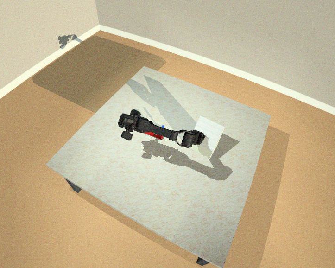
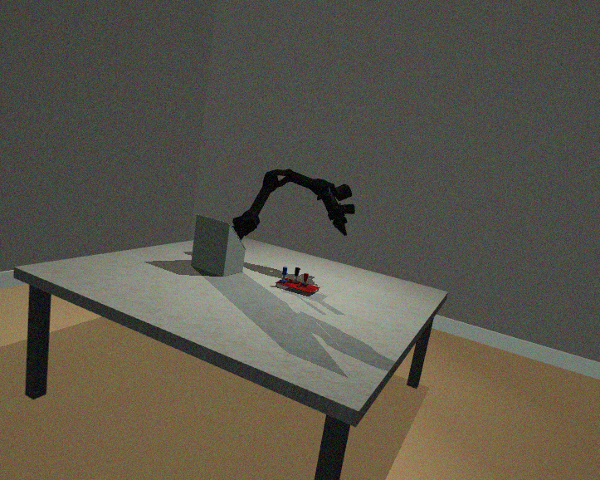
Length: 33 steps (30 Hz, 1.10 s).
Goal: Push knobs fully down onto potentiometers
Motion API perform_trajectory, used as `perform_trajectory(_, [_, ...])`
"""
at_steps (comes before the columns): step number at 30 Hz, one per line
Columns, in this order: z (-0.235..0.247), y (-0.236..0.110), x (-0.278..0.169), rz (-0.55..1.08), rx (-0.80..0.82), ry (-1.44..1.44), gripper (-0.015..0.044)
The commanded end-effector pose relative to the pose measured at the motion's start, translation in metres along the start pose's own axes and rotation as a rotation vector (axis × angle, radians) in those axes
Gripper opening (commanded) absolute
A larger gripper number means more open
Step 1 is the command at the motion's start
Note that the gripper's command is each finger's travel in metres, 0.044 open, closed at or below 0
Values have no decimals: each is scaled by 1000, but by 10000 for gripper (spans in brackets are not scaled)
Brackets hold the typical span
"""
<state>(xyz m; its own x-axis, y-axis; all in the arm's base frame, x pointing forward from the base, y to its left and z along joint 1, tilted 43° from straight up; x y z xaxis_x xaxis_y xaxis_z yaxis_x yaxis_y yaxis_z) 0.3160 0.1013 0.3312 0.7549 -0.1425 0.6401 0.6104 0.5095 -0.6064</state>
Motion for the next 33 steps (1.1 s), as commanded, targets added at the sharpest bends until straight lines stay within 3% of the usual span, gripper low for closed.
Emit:
perform_trajectory(1, [-32,22,-13,143,-27,31,0])
perform_trajectory(11, [-106,53,-53,446,-23,167,0])
perform_trajectory(22, [-172,63,-104,700,83,403,0])
perform_trajectory(33, [-174,77,-123,726,105,440,0])
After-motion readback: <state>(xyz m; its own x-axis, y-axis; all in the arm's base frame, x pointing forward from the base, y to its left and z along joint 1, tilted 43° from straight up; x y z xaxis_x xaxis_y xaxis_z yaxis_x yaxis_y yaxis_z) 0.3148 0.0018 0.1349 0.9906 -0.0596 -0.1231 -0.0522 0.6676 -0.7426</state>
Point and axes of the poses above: the point midway between the two fingers, 35 mm back from their tips, its own y axis out along the fingers, its own z axis across the jaws, x = y × z, the point moved 10 cm from there along -y, back along the fingers, and after that the axes turned 7 degrees about y, right-handed, at the moved point
